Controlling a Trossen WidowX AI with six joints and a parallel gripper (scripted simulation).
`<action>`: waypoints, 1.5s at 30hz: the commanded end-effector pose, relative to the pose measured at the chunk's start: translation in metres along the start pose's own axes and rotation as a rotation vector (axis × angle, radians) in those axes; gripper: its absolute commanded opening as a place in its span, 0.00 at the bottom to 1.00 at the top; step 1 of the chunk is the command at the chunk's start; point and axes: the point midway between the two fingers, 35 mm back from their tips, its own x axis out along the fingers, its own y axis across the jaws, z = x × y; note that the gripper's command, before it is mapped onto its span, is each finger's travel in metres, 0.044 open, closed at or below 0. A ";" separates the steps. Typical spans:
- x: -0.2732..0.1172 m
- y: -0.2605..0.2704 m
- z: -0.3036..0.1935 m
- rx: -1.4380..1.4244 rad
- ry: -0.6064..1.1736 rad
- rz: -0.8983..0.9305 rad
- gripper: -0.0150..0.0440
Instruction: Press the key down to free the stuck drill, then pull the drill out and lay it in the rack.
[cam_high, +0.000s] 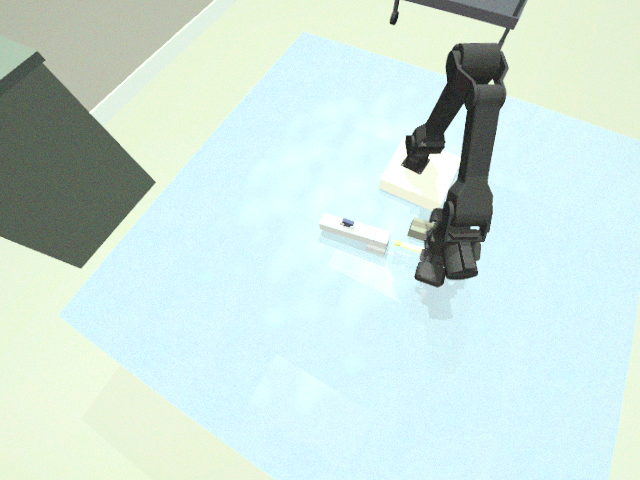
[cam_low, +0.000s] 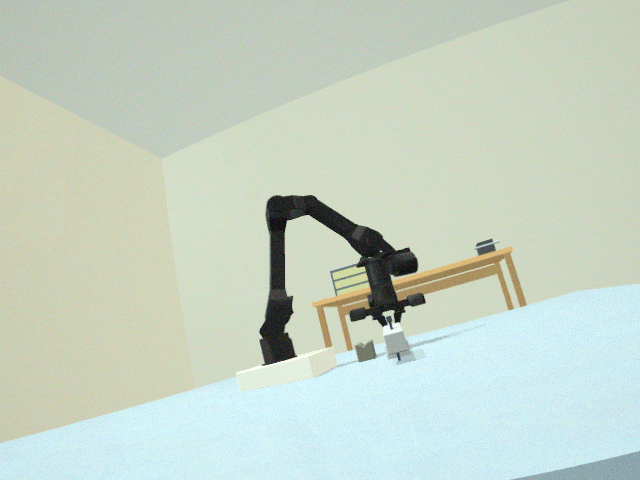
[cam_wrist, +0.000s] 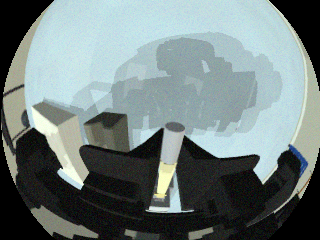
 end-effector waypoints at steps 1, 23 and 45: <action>-0.002 -0.001 0.008 0.003 -0.005 -0.002 0.25; -0.009 0.001 0.010 0.003 -0.006 -0.002 0.25; -0.017 0.003 0.008 0.003 -0.006 -0.002 0.25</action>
